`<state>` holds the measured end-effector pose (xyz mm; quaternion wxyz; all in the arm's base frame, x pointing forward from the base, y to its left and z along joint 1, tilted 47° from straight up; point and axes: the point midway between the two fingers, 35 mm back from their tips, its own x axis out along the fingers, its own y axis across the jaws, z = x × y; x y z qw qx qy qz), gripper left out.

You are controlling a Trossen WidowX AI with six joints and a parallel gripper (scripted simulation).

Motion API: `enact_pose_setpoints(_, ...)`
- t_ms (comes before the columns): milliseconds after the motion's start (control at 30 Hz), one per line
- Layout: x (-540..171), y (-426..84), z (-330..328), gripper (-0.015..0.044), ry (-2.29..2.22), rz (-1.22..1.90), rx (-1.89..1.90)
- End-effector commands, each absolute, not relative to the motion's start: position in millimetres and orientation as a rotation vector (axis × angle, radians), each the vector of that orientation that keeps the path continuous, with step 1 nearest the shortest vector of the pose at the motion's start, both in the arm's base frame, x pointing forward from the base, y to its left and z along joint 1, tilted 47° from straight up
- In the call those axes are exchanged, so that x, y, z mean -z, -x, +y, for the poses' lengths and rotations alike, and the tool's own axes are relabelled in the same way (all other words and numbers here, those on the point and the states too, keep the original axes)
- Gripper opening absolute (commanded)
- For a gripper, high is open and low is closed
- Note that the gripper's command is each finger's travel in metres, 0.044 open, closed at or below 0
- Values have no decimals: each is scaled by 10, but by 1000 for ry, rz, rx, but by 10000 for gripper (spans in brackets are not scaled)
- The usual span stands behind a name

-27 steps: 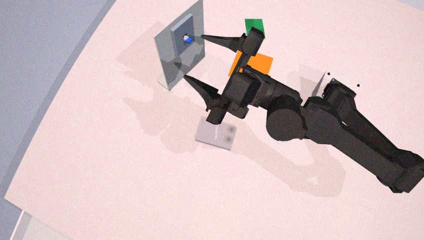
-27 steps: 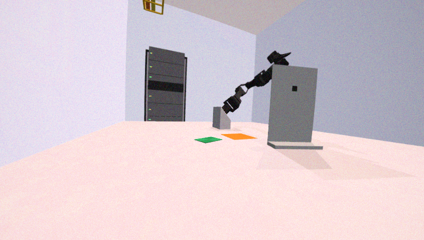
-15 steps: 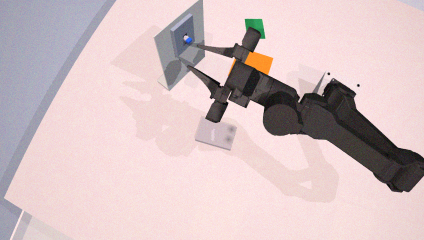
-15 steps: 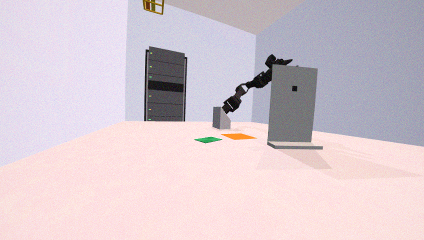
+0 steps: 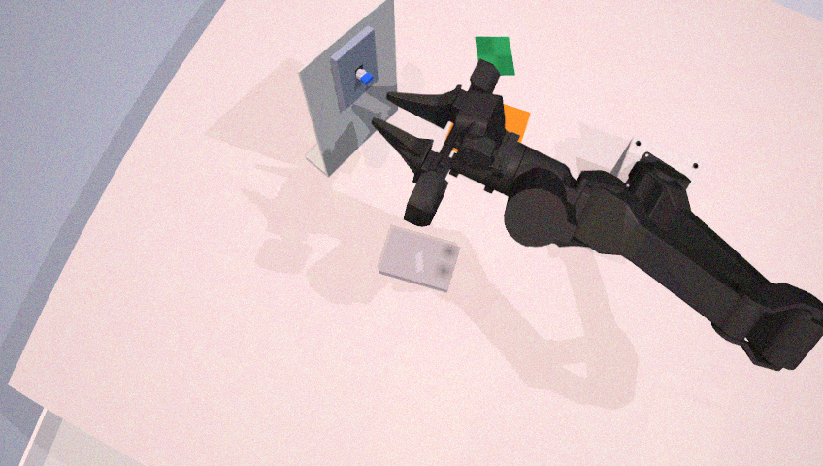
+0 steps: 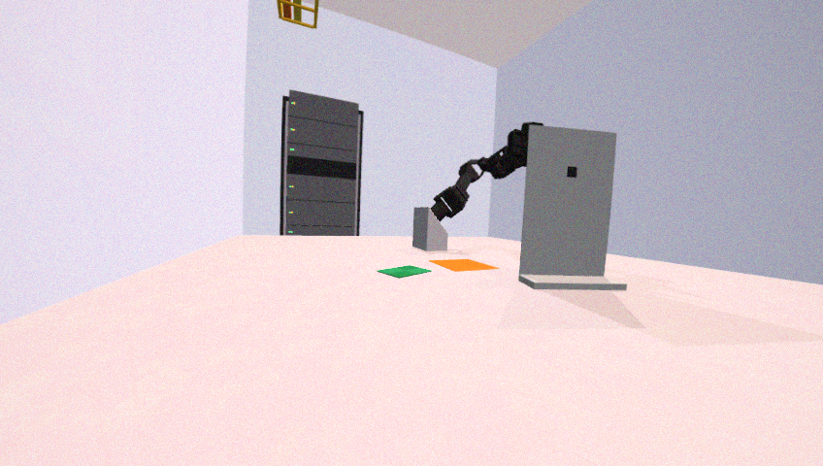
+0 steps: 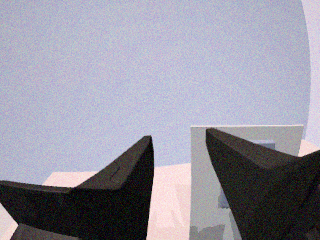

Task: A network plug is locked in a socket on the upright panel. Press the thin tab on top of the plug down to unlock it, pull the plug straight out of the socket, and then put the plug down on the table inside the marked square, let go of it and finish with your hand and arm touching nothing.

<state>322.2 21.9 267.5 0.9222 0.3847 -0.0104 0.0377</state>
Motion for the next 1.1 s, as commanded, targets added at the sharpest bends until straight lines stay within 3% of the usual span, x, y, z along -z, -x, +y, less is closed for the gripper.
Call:
enact_pose_setpoints(0,-2525,-3219,248,156,-954,-4,-78)
enact_pose_setpoints(1067,-1642,-2965,446,156,-2063,138,-46)
